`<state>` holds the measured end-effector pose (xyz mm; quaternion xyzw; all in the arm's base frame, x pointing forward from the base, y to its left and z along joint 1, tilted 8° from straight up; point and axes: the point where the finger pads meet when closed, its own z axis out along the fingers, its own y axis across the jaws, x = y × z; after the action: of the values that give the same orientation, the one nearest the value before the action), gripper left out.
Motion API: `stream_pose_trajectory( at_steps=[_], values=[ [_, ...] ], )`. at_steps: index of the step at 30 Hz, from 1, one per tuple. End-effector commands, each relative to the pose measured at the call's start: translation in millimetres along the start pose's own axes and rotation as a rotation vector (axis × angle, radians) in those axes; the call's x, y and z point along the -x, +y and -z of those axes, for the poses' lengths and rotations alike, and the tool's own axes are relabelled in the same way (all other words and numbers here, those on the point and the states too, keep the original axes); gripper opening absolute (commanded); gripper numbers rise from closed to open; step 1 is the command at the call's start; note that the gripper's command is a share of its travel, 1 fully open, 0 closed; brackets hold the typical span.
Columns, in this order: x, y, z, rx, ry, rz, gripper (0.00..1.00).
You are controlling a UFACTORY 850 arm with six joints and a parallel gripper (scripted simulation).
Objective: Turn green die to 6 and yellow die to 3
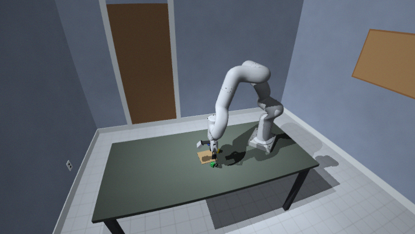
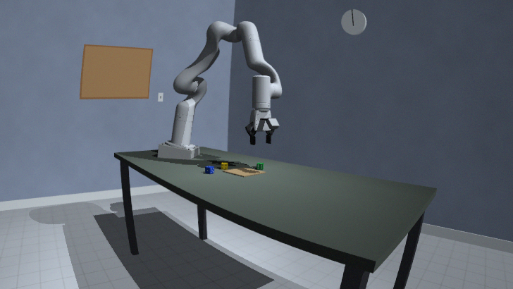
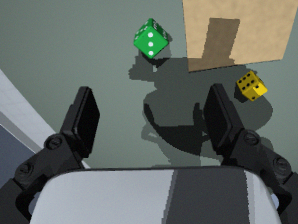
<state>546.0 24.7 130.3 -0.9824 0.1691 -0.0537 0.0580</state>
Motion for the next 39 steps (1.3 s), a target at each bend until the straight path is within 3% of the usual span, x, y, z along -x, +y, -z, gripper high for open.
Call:
stream_pose_trajectory(
  at_steps=[1,18,28,29,39],
  values=[
    [-1,0,-4,0.026,0.004,-0.159,1.00],
    [-1,1,-19,0.025,0.011,-0.671,1.00],
    [-1,1,-22,0.025,0.012,-0.773,1.00],
    [-1,1,-22,0.025,0.012,-0.773,0.47],
    [-1,1,-22,0.025,0.012,-0.773,0.47]
  ],
)
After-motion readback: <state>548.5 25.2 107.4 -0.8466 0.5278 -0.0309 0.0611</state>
